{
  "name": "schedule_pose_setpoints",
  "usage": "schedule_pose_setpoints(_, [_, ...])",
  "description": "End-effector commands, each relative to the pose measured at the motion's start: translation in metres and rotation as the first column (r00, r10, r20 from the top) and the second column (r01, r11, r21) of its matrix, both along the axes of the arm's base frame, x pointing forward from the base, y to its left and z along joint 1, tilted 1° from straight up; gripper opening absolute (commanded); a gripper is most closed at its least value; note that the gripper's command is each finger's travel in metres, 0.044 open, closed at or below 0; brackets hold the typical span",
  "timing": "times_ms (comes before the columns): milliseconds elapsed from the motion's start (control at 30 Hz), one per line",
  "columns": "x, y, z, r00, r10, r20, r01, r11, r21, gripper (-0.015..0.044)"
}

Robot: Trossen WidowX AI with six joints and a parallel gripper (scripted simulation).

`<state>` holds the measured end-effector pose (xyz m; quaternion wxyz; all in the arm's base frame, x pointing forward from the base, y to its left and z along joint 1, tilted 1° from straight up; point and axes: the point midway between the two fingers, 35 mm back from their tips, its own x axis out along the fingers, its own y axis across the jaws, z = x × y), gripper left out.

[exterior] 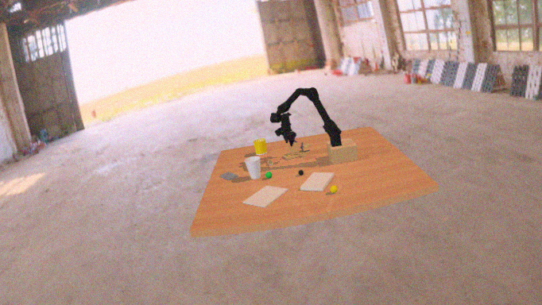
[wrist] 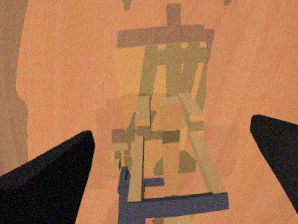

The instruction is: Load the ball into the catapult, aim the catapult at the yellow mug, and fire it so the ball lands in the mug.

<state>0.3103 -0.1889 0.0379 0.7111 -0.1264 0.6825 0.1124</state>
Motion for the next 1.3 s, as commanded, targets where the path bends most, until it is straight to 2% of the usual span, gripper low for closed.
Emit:
schedule_pose_setpoints(0, [-0.001, 0.0, -0.008, 1.0, -0.006, -0.005, 0.006, 1.0, 0.0, 0.044])
schedule_pose_setpoints(1267, [0.001, 0.0, -0.061, 1.0, -0.006, -0.005, 0.006, 1.0, 0.0, 0.044])
